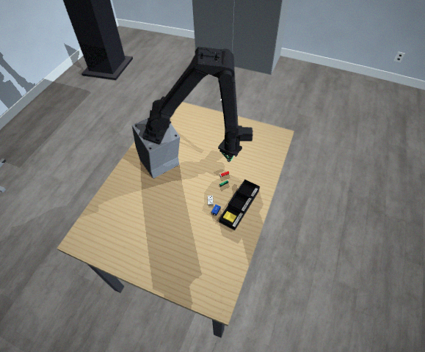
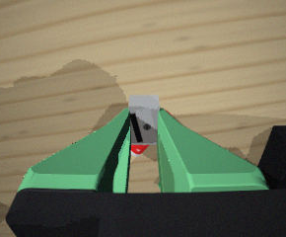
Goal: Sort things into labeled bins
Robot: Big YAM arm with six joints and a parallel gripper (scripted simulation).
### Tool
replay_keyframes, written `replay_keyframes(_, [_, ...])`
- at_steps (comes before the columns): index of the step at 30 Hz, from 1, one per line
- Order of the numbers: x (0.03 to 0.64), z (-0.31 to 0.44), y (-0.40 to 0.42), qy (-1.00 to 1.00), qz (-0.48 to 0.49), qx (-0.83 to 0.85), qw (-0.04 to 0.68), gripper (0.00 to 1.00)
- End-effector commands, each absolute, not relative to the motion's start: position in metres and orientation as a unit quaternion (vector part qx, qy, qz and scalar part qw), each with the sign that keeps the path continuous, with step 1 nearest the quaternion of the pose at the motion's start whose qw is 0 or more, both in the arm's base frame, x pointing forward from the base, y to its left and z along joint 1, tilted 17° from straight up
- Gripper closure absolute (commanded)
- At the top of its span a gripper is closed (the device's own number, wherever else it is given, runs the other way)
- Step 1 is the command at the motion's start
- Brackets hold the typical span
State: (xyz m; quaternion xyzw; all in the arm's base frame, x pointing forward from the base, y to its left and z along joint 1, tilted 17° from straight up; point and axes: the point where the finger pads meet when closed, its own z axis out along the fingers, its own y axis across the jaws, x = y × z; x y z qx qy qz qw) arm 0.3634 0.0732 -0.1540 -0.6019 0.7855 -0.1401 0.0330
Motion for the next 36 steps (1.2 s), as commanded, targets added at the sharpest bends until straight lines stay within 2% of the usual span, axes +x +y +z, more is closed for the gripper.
replay_keyframes(1, [0.3757,-0.1406,0.0832,0.784,-0.146,-0.601,0.052,0.91])
replay_keyframes(36, [0.3778,-0.1394,0.0843,0.784,-0.147,-0.601,0.052,0.91])
